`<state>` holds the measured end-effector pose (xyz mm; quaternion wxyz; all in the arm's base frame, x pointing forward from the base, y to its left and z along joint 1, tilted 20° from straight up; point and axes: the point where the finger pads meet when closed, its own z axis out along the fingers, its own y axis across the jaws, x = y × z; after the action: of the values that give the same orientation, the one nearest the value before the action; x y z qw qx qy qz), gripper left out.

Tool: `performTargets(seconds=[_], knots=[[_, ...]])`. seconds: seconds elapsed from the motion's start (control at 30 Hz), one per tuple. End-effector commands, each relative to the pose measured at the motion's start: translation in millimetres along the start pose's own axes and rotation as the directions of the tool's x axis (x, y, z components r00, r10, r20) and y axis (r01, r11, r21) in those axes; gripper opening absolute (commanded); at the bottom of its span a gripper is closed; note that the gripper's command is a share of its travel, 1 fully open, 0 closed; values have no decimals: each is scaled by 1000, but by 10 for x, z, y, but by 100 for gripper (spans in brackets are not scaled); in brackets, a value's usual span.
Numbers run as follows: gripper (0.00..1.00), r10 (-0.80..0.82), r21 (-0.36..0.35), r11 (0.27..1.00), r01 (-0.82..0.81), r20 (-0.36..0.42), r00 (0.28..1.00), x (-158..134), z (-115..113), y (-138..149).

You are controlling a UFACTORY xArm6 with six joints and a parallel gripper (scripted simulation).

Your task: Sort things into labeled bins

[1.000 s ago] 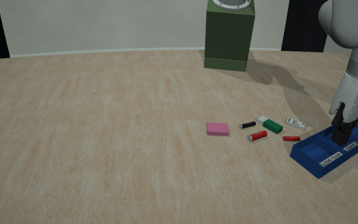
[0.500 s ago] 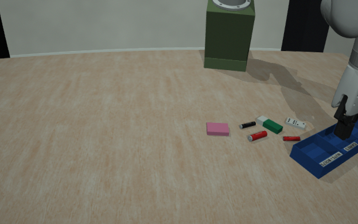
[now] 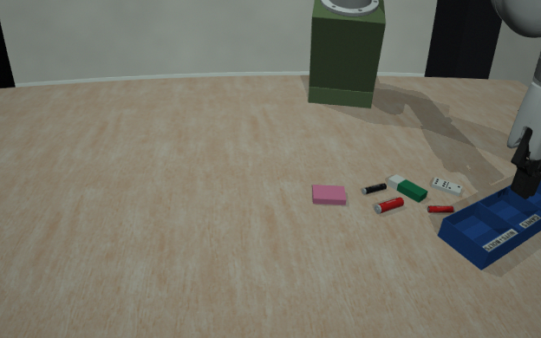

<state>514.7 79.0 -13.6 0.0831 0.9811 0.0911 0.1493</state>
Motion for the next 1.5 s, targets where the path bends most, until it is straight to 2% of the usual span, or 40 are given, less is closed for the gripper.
performTargets(seconds=[0.0, 0.1, 0.47, 0.67, 1.17, 1.47], knots=[[7, -1, 1, 1000, 1, -3, 1000, 1, -14, -202], [7, -1, 1, 1000, 1, -3, 1000, -2, -15, -252], [7, -1, 1, 1000, 1, -3, 1000, -38, -16, -792], [7, -1, 1, 1000, 1, -3, 1000, -38, -15, -792], [7, -1, 1, 1000, 1, -3, 1000, -38, 385, -793], [7, -1, 1, 1000, 1, -3, 1000, -38, 439, -793]])
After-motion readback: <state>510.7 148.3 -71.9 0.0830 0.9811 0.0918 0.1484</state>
